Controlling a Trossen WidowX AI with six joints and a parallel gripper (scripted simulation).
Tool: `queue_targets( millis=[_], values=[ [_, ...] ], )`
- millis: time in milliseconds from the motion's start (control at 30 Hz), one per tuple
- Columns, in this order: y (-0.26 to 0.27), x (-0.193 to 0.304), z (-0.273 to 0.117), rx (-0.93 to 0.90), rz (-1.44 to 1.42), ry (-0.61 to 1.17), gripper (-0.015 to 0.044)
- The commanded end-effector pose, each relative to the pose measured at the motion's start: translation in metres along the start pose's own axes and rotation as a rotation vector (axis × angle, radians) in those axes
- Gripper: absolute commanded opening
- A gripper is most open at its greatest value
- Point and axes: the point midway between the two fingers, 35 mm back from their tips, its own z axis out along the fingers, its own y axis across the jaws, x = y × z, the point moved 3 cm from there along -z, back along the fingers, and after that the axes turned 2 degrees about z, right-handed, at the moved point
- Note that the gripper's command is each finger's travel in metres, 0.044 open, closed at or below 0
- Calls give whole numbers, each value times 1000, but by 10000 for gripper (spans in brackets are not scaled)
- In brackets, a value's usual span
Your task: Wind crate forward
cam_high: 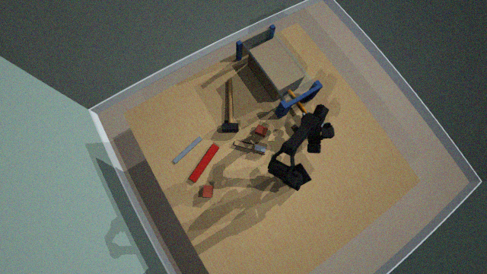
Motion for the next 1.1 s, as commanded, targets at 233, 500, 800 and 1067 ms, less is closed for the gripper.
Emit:
queue_targets(
  millis=[233,500,800,1067],
  values=[
    [-3,-22,12,17,17,-24,0],
    [-3,-31,16,16,17,-25,0],
    [-1,-41,20,16,18,-26,0],
    [1,-50,24,16,18,-27,0]
  ],
)
